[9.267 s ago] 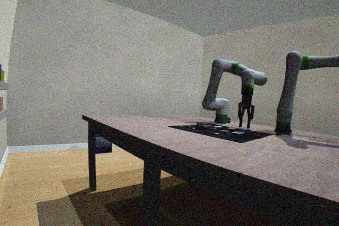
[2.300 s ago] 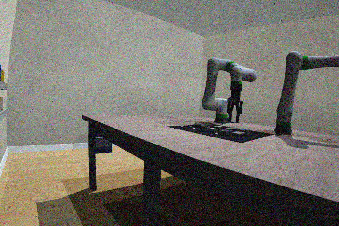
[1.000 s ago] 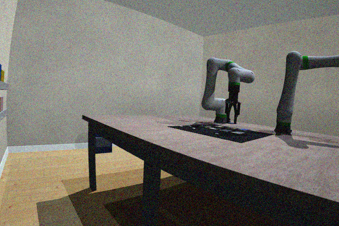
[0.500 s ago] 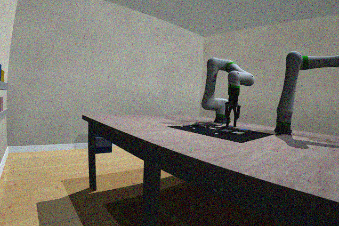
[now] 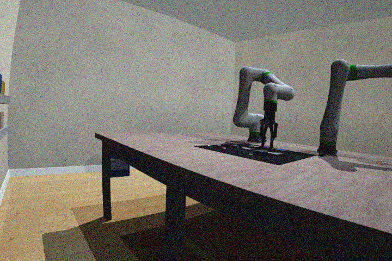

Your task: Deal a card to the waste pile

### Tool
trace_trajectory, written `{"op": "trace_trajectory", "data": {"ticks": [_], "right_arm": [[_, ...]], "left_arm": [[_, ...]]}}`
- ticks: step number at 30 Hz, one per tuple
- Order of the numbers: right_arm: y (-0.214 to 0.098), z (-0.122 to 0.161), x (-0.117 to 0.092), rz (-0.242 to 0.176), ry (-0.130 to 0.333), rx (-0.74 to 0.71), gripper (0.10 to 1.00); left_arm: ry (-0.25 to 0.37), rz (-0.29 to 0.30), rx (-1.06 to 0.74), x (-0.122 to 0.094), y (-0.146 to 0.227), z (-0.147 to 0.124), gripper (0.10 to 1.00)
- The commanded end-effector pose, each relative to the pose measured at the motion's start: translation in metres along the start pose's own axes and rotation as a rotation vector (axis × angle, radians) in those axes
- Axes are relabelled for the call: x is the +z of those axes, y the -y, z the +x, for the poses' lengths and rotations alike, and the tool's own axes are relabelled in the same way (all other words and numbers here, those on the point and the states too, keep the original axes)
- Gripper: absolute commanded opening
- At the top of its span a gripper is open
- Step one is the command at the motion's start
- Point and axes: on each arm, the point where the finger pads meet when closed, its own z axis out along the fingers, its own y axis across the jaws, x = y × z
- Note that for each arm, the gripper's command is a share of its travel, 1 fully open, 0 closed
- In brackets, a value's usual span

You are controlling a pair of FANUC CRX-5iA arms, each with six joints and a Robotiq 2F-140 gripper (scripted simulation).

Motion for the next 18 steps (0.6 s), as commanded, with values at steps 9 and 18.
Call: {"op": "trace_trajectory", "data": {"ticks": [9,18], "right_arm": [[0.0004,0.0006,-0.0008,0.001,-0.002,0.000,0.099],[0.0004,0.0006,0.0040,0.001,-0.002,0.000,0.099]], "left_arm": [[-0.002,0.000,0.000,-0.0009,-0.0001,0.0002,1.000],[-0.002,0.000,0.000,-0.0009,-0.0001,0.0002,1.000]]}}
